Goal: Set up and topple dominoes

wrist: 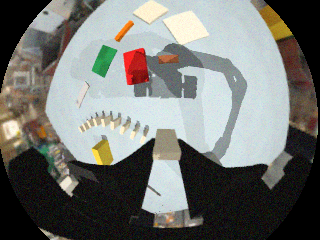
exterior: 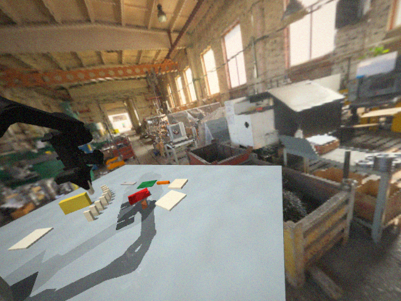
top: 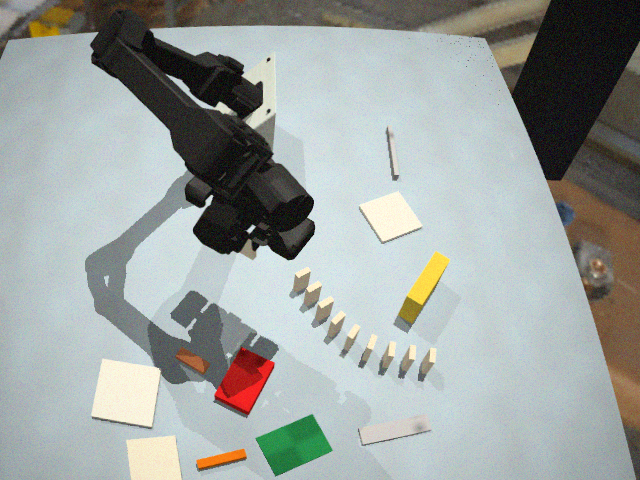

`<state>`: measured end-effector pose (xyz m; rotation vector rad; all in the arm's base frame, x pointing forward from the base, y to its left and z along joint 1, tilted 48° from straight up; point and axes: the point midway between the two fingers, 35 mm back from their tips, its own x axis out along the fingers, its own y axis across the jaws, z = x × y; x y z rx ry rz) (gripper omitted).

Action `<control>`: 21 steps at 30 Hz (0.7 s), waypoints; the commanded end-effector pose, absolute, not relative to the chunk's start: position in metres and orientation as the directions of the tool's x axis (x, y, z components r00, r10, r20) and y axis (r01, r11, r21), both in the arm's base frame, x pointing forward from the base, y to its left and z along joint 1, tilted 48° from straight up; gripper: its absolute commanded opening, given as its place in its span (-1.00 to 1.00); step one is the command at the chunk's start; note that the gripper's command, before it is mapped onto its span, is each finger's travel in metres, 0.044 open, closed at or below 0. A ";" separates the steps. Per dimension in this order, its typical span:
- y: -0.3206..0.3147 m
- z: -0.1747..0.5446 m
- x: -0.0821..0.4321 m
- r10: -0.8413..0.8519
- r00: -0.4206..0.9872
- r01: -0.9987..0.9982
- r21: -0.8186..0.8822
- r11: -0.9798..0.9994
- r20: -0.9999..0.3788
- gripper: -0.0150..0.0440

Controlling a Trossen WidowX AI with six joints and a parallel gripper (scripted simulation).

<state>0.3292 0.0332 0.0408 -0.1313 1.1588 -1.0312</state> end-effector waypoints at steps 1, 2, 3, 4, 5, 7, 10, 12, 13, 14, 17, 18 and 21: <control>0.062 0.002 0.300 -0.726 0.000 -0.015 -0.726 0.688 -0.688 -0.13; 0.067 -0.002 0.295 -0.727 0.000 -0.132 -0.721 0.680 -0.686 -0.13; 0.071 -0.007 0.291 -0.729 0.000 -0.247 -0.706 0.664 -0.685 -0.13; 0.075 -0.012 0.286 -0.731 -0.001 -0.359 -0.682 0.638 -0.683 -0.13; 0.079 -0.015 0.282 -0.732 -0.001 -0.444 -0.656 0.611 -0.681 -0.13; 0.081 -0.018 0.279 -0.733 -0.001 -0.509 -0.631 0.585 -0.680 -0.13; 0.081 -0.018 0.279 -0.733 -0.001 -0.509 -0.631 0.585 -0.680 -0.13; 0.081 -0.018 0.279 -0.733 -0.001 -0.509 -0.631 0.585 -0.680 -0.13; 0.081 -0.018 0.279 -0.733 -0.001 -0.509 -0.631 0.585 -0.680 -0.13; 0.081 -0.018 0.279 -0.733 -0.001 -0.509 -0.631 0.585 -0.680 -0.13; 0.081 -0.018 0.279 -0.733 -0.001 -0.509 -0.631 0.585 -0.680 -0.13; 0.081 -0.018 0.279 -0.733 -0.001 -0.509 -0.631 0.585 -0.680 -0.13; 0.081 -0.018 0.279 -0.733 -0.001 -0.509 -0.631 0.585 -0.680 -0.13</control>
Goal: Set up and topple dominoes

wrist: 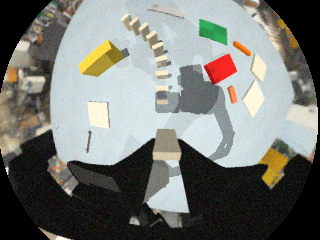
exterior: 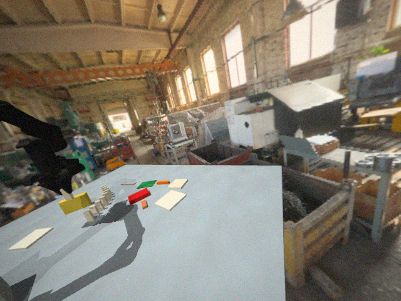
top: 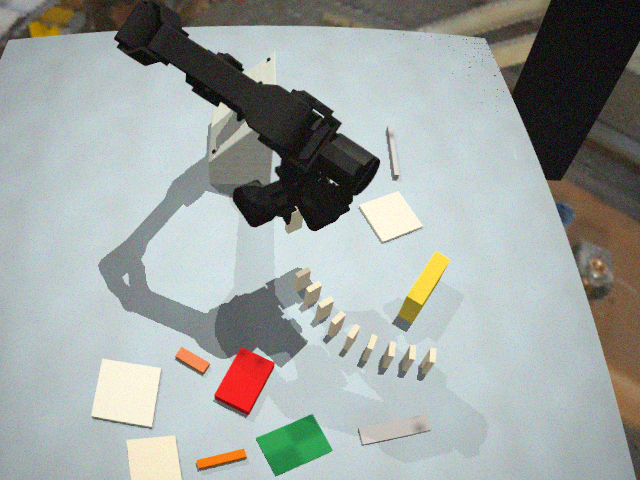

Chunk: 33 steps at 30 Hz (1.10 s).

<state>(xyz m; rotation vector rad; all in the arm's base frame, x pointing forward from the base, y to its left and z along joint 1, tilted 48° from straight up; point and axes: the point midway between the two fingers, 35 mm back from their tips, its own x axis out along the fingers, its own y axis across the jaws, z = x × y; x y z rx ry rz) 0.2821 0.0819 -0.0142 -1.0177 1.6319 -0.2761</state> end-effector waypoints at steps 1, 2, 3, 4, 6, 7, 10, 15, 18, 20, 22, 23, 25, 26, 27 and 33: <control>0.081 -0.018 0.279 -0.733 -0.001 -0.509 -0.631 0.585 -0.680 -0.13; 0.081 -0.018 0.279 -0.733 -0.001 -0.509 -0.631 0.585 -0.680 -0.13; 0.081 -0.018 0.279 -0.733 -0.001 -0.509 -0.631 0.585 -0.680 -0.13; 0.081 -0.018 0.279 -0.733 -0.001 -0.509 -0.631 0.585 -0.680 -0.13; 0.078 -0.022 0.280 -0.733 -0.001 -0.509 -0.630 0.586 -0.680 -0.13; 0.075 -0.026 0.281 -0.732 -0.001 -0.510 -0.630 0.586 -0.681 -0.13; 0.061 -0.040 0.284 -0.730 0.000 -0.510 -0.628 0.588 -0.684 -0.13; 0.038 -0.063 0.286 -0.729 0.001 -0.511 -0.627 0.588 -0.685 -0.13; 0.024 -0.076 0.286 -0.729 0.002 -0.510 -0.628 0.588 -0.684 -0.13; 0.015 -0.084 0.285 -0.730 0.002 -0.510 -0.629 0.587 -0.683 -0.13; 0.005 -0.091 0.284 -0.732 0.001 -0.510 -0.630 0.586 -0.681 -0.13; 0.000 -0.095 0.283 -0.733 0.001 -0.510 -0.631 0.585 -0.680 -0.13; -0.009 -0.102 0.281 -0.735 0.000 -0.509 -0.633 0.583 -0.678 -0.13; -0.013 -0.104 0.280 -0.736 0.000 -0.509 -0.634 0.583 -0.677 -0.13; -0.015 -0.106 0.279 -0.737 0.000 -0.509 -0.634 0.582 -0.676 -0.13; -0.016 -0.106 0.279 -0.737 -0.001 -0.509 -0.634 0.582 -0.676 -0.13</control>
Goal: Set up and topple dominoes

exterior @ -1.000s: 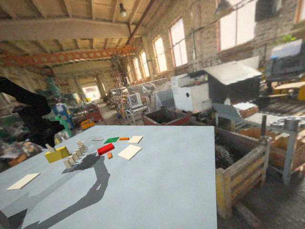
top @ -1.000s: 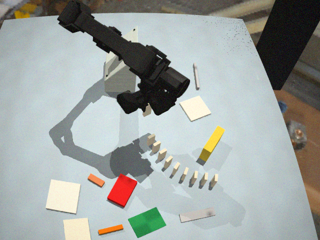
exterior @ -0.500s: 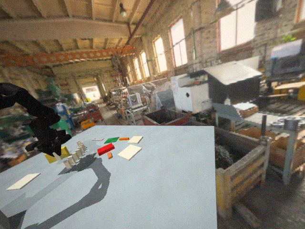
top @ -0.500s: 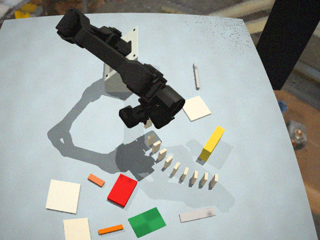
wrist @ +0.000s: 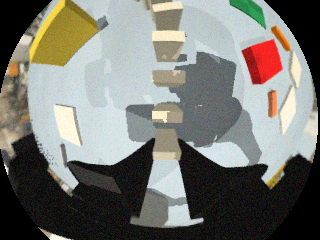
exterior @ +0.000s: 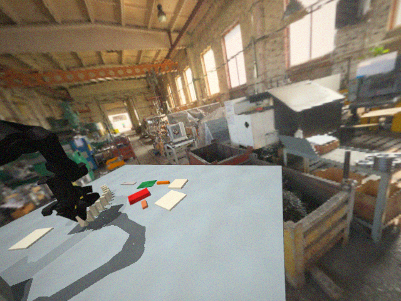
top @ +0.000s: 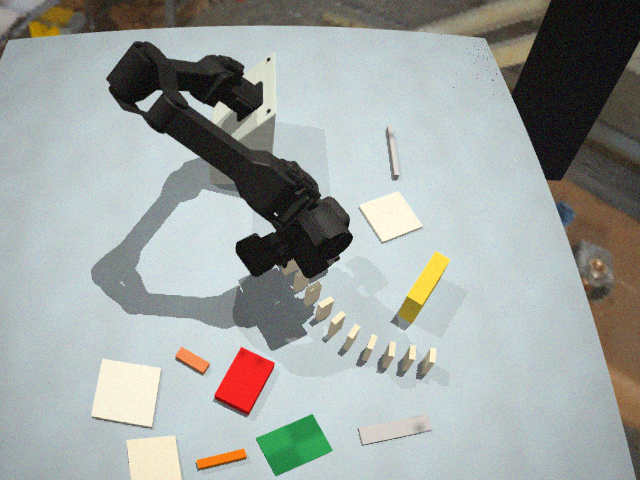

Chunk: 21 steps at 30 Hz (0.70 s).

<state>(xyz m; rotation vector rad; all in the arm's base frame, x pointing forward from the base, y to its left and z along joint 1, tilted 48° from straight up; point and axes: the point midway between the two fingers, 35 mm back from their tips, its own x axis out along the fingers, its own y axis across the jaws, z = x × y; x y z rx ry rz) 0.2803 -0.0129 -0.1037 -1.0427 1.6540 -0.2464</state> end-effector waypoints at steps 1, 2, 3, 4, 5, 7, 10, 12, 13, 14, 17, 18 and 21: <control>-0.016 -0.106 0.279 -0.737 -0.001 -0.509 -0.634 0.582 -0.676 -0.13; -0.016 -0.106 0.279 -0.737 -0.001 -0.509 -0.634 0.582 -0.676 -0.13; -0.016 -0.106 0.279 -0.737 -0.001 -0.509 -0.634 0.582 -0.676 -0.13; -0.016 -0.106 0.279 -0.737 -0.001 -0.509 -0.634 0.582 -0.676 -0.13; -0.016 -0.106 0.279 -0.737 -0.001 -0.509 -0.634 0.582 -0.676 -0.13; -0.016 -0.106 0.279 -0.737 -0.001 -0.509 -0.634 0.582 -0.676 -0.13; -0.016 -0.106 0.279 -0.737 -0.001 -0.509 -0.634 0.582 -0.676 0.05; -0.016 -0.106 0.279 -0.737 -0.001 -0.509 -0.634 0.582 -0.676 0.23; -0.016 -0.106 0.279 -0.737 -0.001 -0.509 -0.634 0.582 -0.676 0.32; -0.016 -0.106 0.279 -0.737 -0.001 -0.509 -0.634 0.582 -0.676 0.41; -0.016 -0.106 0.279 -0.737 -0.001 -0.509 -0.634 0.582 -0.676 0.67; -0.016 -0.106 0.279 -0.737 -0.001 -0.509 -0.634 0.582 -0.676 0.76; -0.016 -0.106 0.279 -0.737 -0.001 -0.509 -0.634 0.582 -0.676 1.00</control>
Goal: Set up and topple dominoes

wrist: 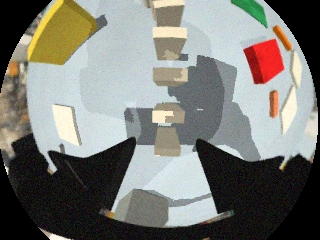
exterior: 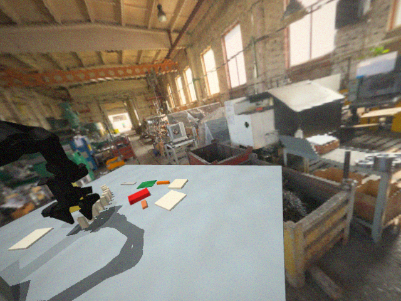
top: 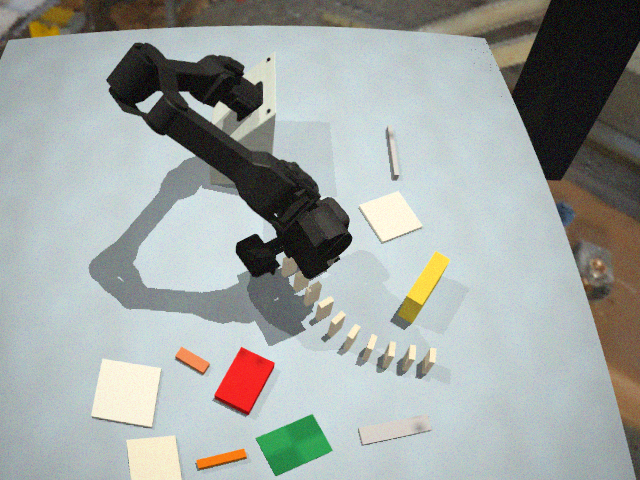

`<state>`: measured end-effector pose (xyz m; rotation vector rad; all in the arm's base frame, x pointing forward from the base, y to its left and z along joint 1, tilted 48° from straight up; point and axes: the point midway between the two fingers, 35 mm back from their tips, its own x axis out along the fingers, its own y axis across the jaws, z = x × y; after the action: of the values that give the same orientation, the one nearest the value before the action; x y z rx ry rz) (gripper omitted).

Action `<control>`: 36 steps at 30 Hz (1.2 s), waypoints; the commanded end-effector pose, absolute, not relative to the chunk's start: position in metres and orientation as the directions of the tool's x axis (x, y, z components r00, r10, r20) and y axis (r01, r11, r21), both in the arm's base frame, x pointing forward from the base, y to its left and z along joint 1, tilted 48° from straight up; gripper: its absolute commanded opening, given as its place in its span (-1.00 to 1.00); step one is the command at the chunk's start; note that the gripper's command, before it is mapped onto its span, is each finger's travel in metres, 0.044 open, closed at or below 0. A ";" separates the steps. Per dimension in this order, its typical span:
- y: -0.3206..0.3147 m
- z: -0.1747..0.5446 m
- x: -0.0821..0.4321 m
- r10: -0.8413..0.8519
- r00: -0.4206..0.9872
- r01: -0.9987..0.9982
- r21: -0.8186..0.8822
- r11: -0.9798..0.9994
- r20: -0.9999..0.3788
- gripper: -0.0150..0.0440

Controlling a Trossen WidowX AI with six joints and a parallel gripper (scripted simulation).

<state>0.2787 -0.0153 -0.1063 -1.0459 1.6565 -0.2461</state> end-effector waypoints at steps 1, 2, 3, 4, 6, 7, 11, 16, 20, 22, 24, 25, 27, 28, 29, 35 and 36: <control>-0.016 -0.106 0.279 -0.737 -0.001 -0.509 -0.634 0.582 -0.676 1.00; -0.016 -0.106 0.279 -0.737 -0.001 -0.509 -0.634 0.582 -0.676 1.00; -0.014 -0.105 0.279 -0.736 0.000 -0.509 -0.634 0.583 -0.677 1.00; -0.008 -0.101 0.281 -0.735 0.000 -0.509 -0.633 0.584 -0.678 1.00; 0.014 -0.084 0.285 -0.729 0.002 -0.509 -0.628 0.588 -0.684 1.00; 0.027 -0.073 0.286 -0.728 0.001 -0.509 -0.627 0.590 -0.686 1.00; 0.070 -0.032 0.282 -0.728 -0.001 -0.506 -0.628 0.592 -0.685 1.00; 0.081 -0.019 0.279 -0.730 -0.002 -0.505 -0.630 0.591 -0.683 1.00; 0.081 -0.019 0.279 -0.730 -0.002 -0.505 -0.630 0.591 -0.683 1.00; 0.079 -0.020 0.278 -0.730 -0.002 -0.445 -0.653 0.612 -0.683 0.82; 0.071 -0.024 0.275 -0.731 -0.002 -0.268 -0.703 0.658 -0.683 0.64; 0.067 -0.026 0.273 -0.731 -0.002 -0.166 -0.720 0.673 -0.683 0.56; 0.059 -0.030 0.269 -0.731 -0.002 0.043 -0.731 0.681 -0.682 0.38; 0.055 -0.032 0.267 -0.732 -0.002 0.148 -0.724 0.674 -0.682 0.29; 0.051 -0.034 0.265 -0.732 -0.002 0.250 -0.709 0.659 -0.681 0.20; 0.027 -0.044 0.250 -0.735 -0.002 0.772 -0.468 0.430 -0.678 -0.33; 0.024 -0.045 0.248 -0.735 -0.002 0.824 -0.418 0.383 -0.678 -0.42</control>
<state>0.2667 0.0564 -0.0353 -0.4986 1.4059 -0.7608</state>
